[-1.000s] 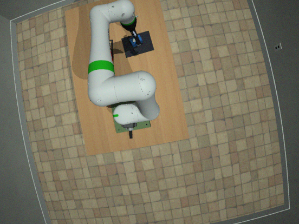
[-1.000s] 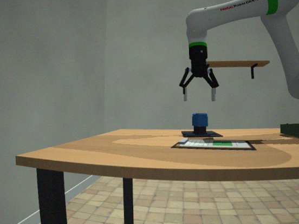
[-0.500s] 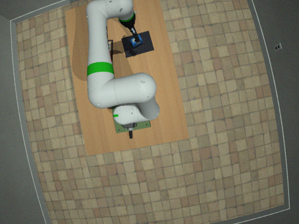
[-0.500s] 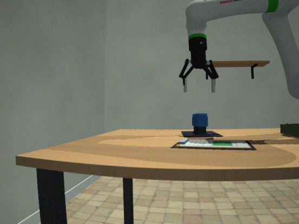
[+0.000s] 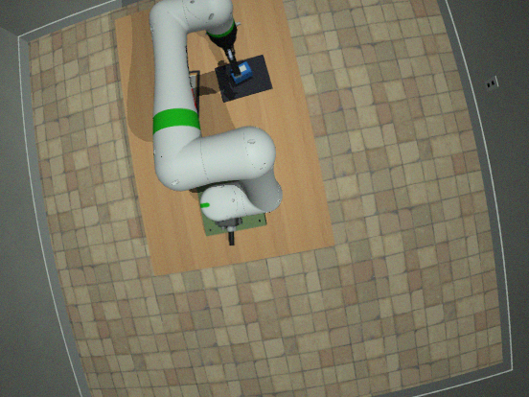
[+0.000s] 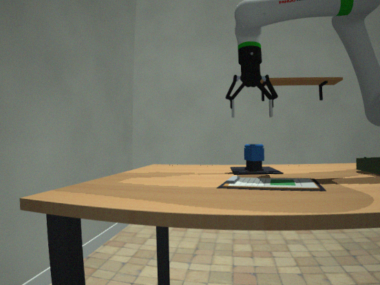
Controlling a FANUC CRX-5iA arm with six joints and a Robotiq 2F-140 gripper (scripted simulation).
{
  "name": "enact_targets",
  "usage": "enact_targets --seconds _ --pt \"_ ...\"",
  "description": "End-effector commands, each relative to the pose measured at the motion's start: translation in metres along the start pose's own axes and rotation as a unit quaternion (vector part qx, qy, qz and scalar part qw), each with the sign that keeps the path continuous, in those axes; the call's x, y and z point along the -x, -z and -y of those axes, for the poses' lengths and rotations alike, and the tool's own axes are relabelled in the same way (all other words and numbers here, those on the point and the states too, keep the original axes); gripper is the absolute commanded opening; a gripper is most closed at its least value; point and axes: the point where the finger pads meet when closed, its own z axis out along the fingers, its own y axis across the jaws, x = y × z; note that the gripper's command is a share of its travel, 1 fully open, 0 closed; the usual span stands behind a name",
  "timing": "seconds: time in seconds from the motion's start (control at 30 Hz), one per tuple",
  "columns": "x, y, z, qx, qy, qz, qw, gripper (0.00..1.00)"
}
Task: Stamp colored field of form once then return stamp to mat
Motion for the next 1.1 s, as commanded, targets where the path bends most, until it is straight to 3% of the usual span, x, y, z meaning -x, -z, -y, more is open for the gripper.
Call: enact_targets --seconds 0.0,0.2,0.47,0.53,0.57,0.77,1.03,1.07 --pt "-0.003 0.0 -0.003 0.0 -0.037 0.002 0.999 1.0" --pt "-0.015 0.001 -0.013 0.0 -0.177 0.001 0.984 1.0" --pt "-0.039 0.001 -0.031 0.001 -0.375 -0.002 0.927 1.0" --pt "-0.039 0.001 -0.031 0.001 -0.375 -0.002 0.927 1.0" --pt "-0.043 0.002 -0.034 0.001 -0.437 -0.001 0.9 1.0" --pt "-0.068 0.002 -0.05 0.0 -0.55 -0.007 0.835 1.0" --pt "-0.106 0.002 -0.072 -0.002 -0.692 -0.015 0.722 1.0" --pt "-0.106 0.002 -0.072 -0.002 -0.692 -0.015 0.722 1.0"
